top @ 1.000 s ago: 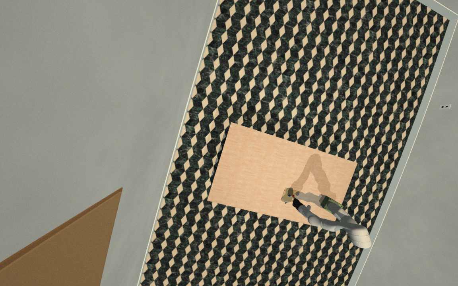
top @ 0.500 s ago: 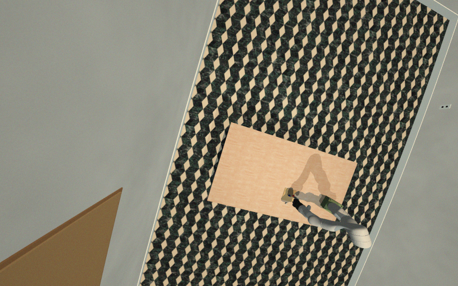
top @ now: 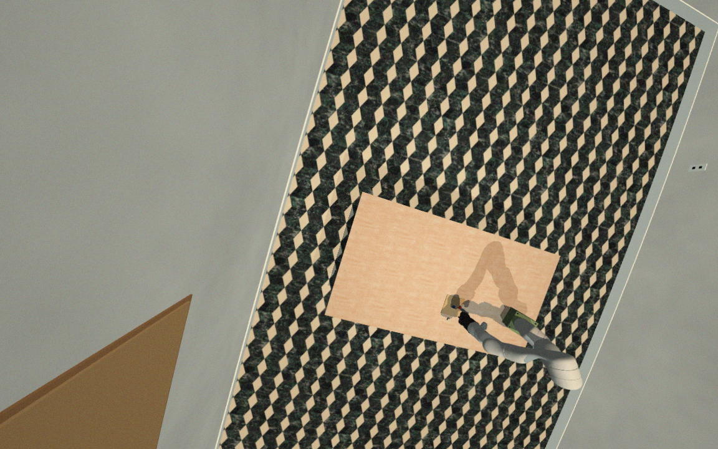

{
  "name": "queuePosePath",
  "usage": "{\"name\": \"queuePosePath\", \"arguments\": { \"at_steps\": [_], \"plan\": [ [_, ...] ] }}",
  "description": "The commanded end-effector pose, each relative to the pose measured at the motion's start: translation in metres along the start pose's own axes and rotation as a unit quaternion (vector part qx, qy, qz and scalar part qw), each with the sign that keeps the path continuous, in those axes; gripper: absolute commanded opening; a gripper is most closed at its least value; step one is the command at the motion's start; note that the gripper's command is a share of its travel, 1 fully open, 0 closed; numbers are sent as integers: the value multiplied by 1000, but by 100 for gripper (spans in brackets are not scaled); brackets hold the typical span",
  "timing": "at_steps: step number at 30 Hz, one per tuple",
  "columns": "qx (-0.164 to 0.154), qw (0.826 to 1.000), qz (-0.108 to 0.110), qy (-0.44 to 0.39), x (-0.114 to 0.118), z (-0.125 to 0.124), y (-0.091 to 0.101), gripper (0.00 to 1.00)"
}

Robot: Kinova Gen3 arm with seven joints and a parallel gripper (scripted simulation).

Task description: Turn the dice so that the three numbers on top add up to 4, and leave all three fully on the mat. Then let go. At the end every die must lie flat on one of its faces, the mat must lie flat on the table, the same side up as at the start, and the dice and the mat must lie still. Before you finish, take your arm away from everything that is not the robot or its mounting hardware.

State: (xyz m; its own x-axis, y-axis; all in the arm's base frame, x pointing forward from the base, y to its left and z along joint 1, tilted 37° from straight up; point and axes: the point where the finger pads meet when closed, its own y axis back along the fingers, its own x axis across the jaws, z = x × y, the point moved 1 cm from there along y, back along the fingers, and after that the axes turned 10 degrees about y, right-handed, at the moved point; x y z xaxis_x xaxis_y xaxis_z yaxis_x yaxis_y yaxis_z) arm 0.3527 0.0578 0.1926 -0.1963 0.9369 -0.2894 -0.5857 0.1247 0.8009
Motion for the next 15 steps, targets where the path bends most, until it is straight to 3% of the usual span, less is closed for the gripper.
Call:
{"name": "queuePosePath", "arguments": {
  "at_steps": [1, 15],
  "plan": [
    [0, 1000, 0, 4, 1, 1, 0, 100],
    [-2, 990, -3, 139, 15, 9, -3, 100]
  ]
}}
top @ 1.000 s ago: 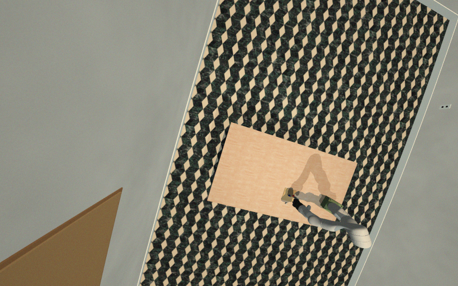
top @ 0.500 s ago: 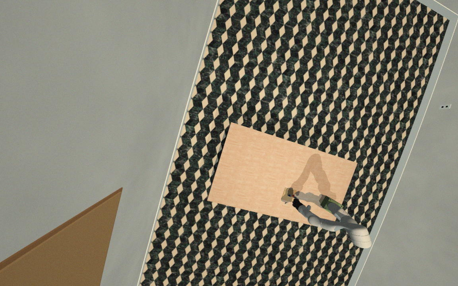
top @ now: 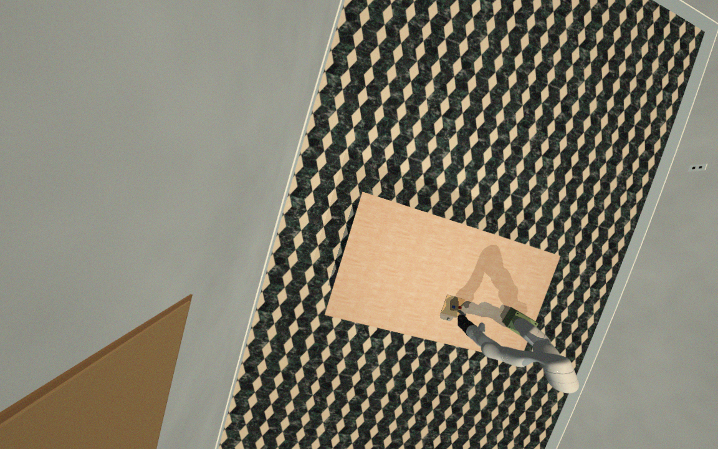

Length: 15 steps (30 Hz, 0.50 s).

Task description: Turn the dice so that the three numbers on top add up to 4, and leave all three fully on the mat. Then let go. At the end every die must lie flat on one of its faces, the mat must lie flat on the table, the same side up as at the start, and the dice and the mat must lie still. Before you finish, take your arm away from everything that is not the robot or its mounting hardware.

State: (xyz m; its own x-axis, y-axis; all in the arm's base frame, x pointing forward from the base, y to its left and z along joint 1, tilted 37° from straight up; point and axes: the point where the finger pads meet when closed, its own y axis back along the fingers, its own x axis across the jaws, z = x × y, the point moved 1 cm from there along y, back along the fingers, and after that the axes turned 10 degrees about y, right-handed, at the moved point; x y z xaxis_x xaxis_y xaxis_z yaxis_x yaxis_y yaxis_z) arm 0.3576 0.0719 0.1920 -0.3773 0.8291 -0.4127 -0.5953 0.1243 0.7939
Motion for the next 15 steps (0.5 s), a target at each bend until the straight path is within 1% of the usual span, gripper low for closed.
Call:
{"name": "queuePosePath", "arguments": {
  "at_steps": [1, 4, 7, 10, 14, 15],
  "plan": [
    [3, 999, -1, 37, 5, 3, -2, 100],
    [2, 995, -1, 103, 12, 9, -4, 100],
    [2, 985, -2, 174, 20, 14, -6, 100],
    [2, 969, -2, 246, 29, 20, -8, 100],
    [2, 942, 0, 336, 42, 27, -11, 100],
    [2, 942, 0, 336, 42, 27, -11, 100]
  ]
}}
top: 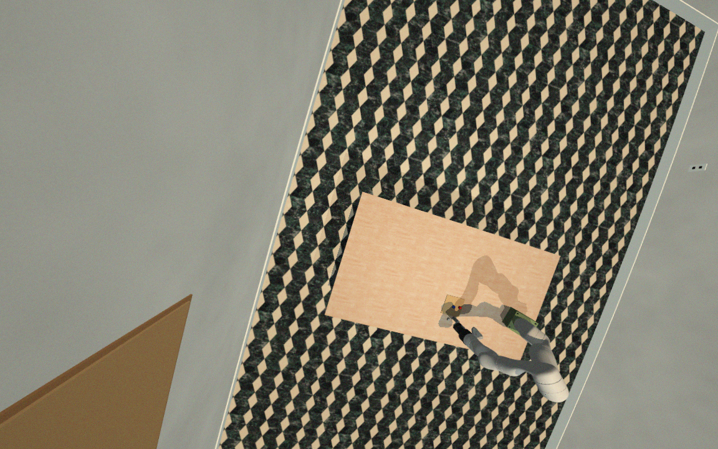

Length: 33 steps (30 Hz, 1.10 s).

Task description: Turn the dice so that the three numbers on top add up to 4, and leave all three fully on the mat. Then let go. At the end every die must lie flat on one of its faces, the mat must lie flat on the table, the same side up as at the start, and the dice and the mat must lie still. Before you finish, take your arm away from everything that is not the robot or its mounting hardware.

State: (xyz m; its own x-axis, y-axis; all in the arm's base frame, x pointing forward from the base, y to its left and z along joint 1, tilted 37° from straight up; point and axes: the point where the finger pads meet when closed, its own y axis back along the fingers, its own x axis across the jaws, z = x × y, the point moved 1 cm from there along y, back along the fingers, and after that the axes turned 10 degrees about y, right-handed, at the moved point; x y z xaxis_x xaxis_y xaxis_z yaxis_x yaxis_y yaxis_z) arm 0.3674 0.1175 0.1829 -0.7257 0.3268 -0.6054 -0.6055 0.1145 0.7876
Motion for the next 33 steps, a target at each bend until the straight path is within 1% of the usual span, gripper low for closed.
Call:
{"name": "queuePosePath", "arguments": {
  "at_steps": [1, 6, 11, 16, 23, 24, 33],
  "plan": [
    [9, 1000, 4, 16, 3, 2, -4, 100],
    [8, 993, 7, 115, 11, 17, -8, 100],
    [7, 983, 9, 181, 17, 27, -10, 100],
    [6, 977, 11, 211, 20, 31, -12, 100],
    [6, 976, 11, 216, 21, 32, -12, 100],
    [6, 976, 11, 216, 21, 32, -12, 64],
    [6, 976, 11, 216, 21, 32, -12, 64]
  ]
}}
